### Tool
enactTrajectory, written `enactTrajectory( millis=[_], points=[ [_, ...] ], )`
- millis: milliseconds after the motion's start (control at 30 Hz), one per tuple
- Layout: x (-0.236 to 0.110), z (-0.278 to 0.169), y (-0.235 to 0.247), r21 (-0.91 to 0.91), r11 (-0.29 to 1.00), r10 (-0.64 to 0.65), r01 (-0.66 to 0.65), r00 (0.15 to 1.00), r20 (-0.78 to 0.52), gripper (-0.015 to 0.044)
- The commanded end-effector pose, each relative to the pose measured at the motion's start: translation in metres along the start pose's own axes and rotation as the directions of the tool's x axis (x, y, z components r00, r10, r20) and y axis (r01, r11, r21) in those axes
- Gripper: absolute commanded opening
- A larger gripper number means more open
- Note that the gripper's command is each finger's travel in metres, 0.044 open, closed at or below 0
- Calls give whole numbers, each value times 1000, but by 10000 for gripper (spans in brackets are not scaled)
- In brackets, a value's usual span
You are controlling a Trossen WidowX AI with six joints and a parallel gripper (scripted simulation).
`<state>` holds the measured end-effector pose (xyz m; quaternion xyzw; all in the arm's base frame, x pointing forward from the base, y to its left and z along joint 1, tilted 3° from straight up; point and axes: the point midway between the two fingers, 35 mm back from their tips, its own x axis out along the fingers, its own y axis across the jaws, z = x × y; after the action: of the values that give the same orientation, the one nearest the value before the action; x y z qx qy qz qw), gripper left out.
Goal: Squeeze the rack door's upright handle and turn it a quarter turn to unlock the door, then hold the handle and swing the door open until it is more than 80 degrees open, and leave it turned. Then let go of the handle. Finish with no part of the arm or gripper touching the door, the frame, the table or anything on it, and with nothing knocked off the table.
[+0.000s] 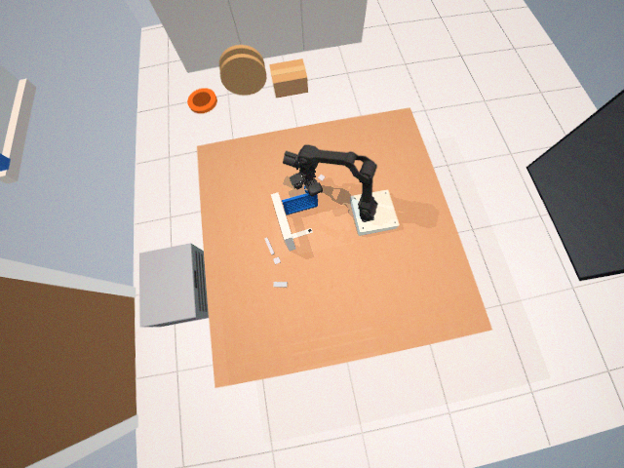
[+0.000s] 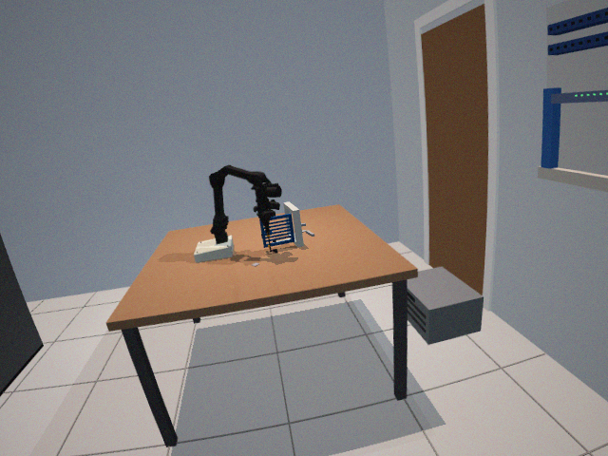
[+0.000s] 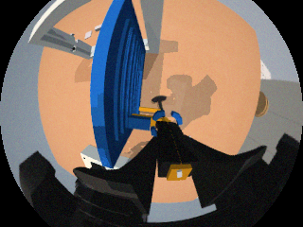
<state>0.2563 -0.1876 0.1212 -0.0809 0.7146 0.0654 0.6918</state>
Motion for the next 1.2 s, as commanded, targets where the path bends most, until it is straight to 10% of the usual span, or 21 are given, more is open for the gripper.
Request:
enactTrajectory(
  millis=[0,400,733,1167],
  points=[
    [0,1,-4,-38,999,-4,4,1000,-4,25],
    [0,1,-4,-38,999,-4,4,1000,-4,25],
    [0,1,-4,-38,999,-4,4,1000,-4,287],
    [-13,2,-5,-37,999,-4,4,1000,-4,297]
  ],
)
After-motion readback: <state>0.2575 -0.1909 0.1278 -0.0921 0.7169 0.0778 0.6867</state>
